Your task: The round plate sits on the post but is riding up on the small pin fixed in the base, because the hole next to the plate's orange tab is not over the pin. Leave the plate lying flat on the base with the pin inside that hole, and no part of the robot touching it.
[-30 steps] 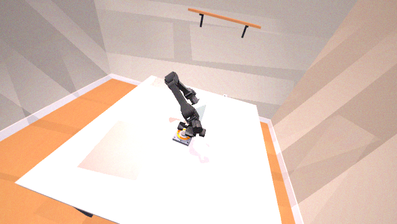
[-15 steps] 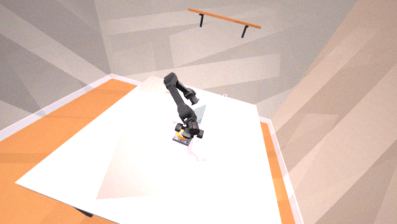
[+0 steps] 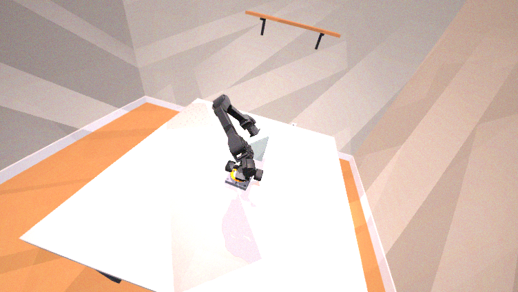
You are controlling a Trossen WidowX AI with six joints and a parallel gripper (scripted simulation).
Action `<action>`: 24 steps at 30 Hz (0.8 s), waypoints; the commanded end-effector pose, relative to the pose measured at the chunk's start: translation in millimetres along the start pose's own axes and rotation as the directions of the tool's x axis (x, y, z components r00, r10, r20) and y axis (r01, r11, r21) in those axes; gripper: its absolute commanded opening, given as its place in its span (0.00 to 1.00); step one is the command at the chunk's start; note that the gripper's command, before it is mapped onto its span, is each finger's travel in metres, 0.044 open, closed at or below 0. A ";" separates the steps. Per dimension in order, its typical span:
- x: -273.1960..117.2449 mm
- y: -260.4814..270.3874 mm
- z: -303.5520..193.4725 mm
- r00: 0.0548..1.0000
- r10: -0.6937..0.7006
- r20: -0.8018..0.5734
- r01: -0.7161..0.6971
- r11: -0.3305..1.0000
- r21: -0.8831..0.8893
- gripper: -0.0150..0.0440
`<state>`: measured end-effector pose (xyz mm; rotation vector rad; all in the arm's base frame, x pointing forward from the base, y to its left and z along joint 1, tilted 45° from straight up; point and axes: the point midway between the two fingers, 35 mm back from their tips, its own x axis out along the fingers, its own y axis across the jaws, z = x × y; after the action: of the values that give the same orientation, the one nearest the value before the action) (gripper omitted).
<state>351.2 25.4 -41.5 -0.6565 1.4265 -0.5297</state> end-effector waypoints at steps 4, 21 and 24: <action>1.0 -9.0 3.1 1.000 -0.004 -0.003 0.004 1.000 0.000 0.25; -17.7 -16.9 6.1 1.000 -0.003 -0.003 0.003 1.000 0.000 0.25; -36.4 -17.7 4.1 1.000 -0.003 -0.003 0.003 1.000 0.000 0.25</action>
<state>354.0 24.3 -16.7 -0.6647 1.4387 -0.5376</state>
